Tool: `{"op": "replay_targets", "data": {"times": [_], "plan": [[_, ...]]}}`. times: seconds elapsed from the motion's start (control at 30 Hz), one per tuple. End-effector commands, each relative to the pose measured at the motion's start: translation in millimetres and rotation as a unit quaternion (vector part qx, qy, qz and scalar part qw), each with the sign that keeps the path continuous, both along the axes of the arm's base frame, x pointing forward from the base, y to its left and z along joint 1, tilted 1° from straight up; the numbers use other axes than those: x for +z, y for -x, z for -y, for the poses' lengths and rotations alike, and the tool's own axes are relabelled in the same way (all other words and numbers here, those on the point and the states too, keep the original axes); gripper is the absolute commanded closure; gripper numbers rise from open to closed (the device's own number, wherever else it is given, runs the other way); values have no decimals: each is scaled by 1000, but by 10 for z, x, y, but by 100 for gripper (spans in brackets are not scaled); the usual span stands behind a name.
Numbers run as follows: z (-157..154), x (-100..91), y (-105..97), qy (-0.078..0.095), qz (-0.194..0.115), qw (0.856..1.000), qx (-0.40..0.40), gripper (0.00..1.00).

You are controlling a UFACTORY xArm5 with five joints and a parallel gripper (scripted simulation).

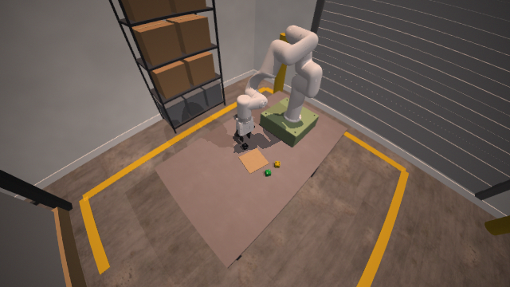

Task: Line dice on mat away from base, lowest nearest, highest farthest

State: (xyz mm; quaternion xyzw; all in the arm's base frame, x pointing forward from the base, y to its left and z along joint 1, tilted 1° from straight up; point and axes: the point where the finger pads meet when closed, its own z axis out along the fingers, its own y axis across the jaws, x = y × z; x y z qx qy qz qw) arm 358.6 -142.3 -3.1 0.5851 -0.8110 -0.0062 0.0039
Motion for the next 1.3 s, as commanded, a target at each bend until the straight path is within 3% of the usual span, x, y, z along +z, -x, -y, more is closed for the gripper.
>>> {"op": "replay_targets", "data": {"times": [0.0, 0.6, 1.27], "plan": [[5, 4, -12, 1, 1, 1000, 0, 53], [1, -129, -10, 1, 2, 1000, 0, 53], [-6, -401, -10, 1, 2, 1000, 0, 53]]}}
